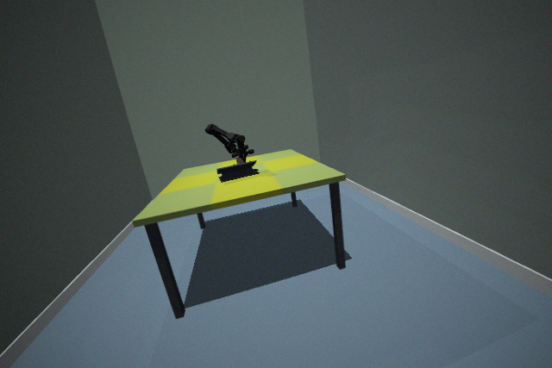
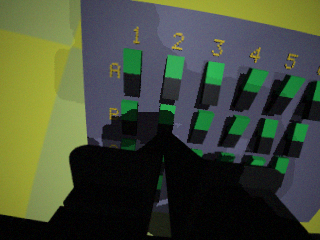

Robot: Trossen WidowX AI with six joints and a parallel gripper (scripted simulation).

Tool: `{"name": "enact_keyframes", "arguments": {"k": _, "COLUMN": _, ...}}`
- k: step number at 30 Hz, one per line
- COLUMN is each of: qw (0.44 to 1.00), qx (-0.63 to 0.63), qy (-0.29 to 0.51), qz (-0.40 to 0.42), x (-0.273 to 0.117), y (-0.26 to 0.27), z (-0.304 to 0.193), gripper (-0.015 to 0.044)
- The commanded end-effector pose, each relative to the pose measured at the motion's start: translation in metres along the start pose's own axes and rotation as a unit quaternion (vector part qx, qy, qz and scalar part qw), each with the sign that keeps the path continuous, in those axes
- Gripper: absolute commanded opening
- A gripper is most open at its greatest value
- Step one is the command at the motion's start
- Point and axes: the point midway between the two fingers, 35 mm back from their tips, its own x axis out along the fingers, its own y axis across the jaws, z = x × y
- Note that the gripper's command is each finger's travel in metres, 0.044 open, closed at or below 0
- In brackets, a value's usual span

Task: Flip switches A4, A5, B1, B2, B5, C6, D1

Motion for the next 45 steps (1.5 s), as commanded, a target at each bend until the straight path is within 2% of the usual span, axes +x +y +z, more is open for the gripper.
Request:
{"name": "enact_keyframes", "arguments": {"k": 1, "qw": 1.000, "qx": -0.002, "qy": 0.000, "qz": 0.002, "x": 0.0003, "y": 0.0006, "z": -0.0002, "gripper": 0.0000}}
{"name": "enact_keyframes", "arguments": {"k": 45, "qw": 1.000, "qx": -0.002, "qy": 0.000, "qz": 0.002, "x": 0.0053, "y": 0.0006, "z": -0.0004, "gripper": 0.0000}}
